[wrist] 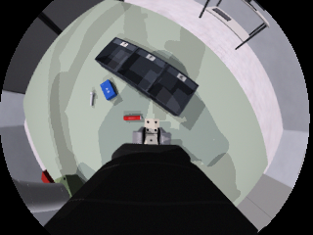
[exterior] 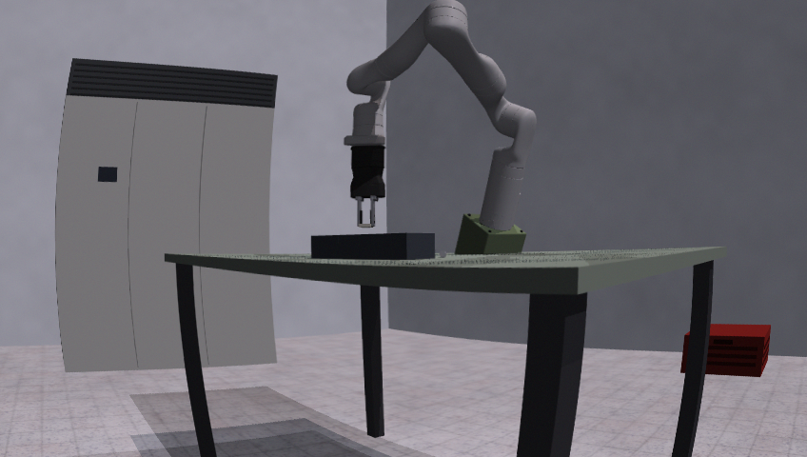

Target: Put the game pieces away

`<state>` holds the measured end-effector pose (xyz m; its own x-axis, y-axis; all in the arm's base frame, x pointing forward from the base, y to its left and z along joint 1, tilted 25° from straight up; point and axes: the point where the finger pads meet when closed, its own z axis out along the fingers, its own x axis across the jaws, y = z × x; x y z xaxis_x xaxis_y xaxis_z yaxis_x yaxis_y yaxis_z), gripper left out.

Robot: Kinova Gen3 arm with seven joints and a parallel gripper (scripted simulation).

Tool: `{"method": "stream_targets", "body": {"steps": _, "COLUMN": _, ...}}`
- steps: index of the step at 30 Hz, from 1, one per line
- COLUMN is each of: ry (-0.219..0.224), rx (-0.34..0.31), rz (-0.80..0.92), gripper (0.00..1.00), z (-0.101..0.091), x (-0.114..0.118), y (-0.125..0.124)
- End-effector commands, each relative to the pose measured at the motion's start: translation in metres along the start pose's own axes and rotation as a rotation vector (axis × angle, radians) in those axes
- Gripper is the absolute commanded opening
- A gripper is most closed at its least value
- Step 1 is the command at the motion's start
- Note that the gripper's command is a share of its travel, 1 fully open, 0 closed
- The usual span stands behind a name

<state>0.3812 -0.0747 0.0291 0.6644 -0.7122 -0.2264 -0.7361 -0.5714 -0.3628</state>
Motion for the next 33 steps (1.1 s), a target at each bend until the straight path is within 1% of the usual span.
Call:
{"method": "stream_targets", "body": {"steps": 1, "ry": 0.003, "rx": 0.003, "rz": -0.001, "gripper": 0.49, "z": -0.002, "x": 0.000, "y": -0.007}}
{"method": "stream_targets", "body": {"steps": 3, "ry": 0.003, "rx": 0.003, "rz": -0.001, "gripper": 0.49, "z": -0.002, "x": -0.003, "y": -0.019}}
{"method": "stream_targets", "body": {"steps": 5, "ry": 0.003, "rx": 0.003, "rz": -0.001, "gripper": 0.49, "z": -0.002, "x": -0.003, "y": -0.019}}
{"method": "stream_targets", "body": {"steps": 10, "ry": 0.003, "rx": 0.003, "rz": -0.001, "gripper": 0.49, "z": -0.002, "x": -0.010, "y": -0.048}}
{"method": "stream_targets", "body": {"steps": 12, "ry": 0.003, "rx": 0.003, "rz": -0.001, "gripper": 0.49, "z": -0.002, "x": -0.012, "y": -0.052}}
{"method": "stream_targets", "body": {"steps": 20, "ry": 0.004, "rx": 0.003, "rz": -0.401, "gripper": 0.49, "z": -0.002, "x": -0.023, "y": -0.099}}
{"method": "stream_targets", "body": {"steps": 22, "ry": 0.004, "rx": 0.003, "rz": -0.401, "gripper": 0.49, "z": -0.002, "x": -0.023, "y": -0.099}}
{"method": "stream_targets", "body": {"steps": 27, "ry": 0.004, "rx": 0.003, "rz": -0.651, "gripper": 0.49, "z": -0.002, "x": -0.030, "y": -0.128}}
{"method": "stream_targets", "body": {"steps": 33, "ry": 0.005, "rx": 0.002, "rz": -0.951, "gripper": 0.49, "z": -0.002, "x": -0.030, "y": -0.130}}
